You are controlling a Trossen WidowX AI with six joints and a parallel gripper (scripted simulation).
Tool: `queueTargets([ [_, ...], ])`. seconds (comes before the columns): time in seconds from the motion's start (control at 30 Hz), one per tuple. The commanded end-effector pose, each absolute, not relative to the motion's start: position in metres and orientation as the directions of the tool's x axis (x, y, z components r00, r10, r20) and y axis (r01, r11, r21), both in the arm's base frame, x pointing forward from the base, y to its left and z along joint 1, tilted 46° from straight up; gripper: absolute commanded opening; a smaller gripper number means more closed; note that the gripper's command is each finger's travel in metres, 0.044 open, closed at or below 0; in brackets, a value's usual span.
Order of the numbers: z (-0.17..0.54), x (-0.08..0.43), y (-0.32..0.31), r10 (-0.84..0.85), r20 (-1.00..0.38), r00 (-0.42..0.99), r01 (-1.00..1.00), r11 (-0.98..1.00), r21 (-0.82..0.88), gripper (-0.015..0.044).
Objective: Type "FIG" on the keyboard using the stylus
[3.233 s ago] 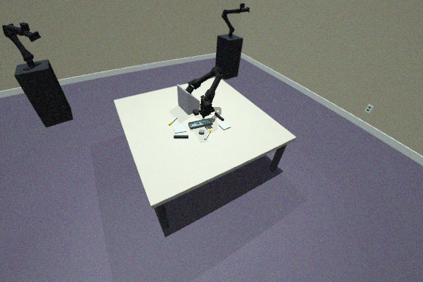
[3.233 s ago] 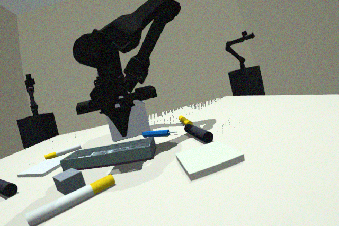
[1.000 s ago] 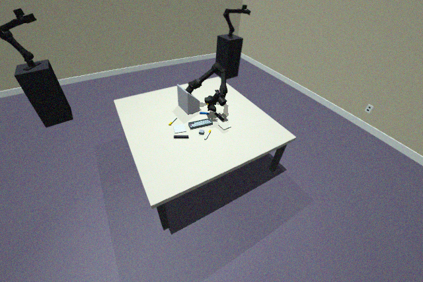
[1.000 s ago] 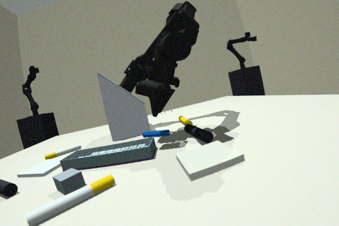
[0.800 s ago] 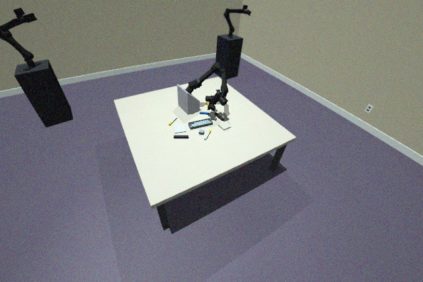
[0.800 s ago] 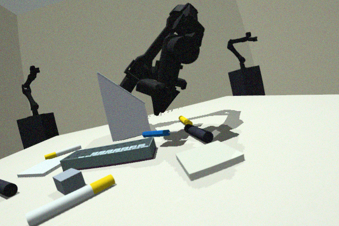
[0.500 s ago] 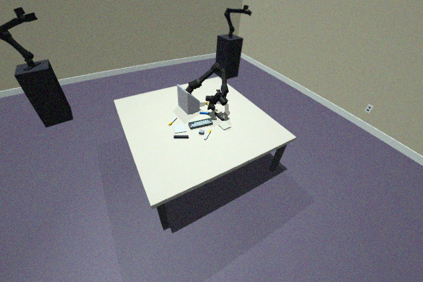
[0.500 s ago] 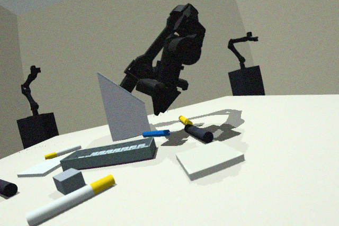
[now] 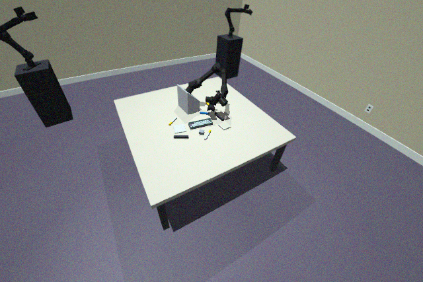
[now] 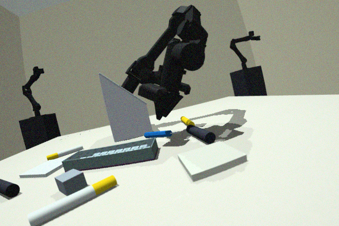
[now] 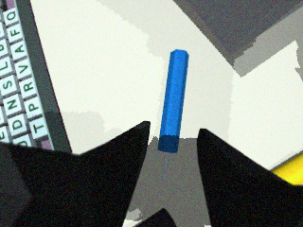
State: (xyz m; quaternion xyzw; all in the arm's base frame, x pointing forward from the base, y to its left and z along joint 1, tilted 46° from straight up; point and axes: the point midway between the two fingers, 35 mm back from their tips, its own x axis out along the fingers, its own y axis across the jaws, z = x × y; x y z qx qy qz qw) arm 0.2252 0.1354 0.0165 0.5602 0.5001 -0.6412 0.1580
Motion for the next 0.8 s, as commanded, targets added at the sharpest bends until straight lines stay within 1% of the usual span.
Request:
queueTargets([
  [0.0,0.013,0.224,0.138,0.356,-0.876,-0.325,0.76,-0.453,-0.467,0.015],
  [0.77,0.002,0.224,0.149,0.357,-0.876,-0.326,0.76,-0.452,-0.467,0.015],
])
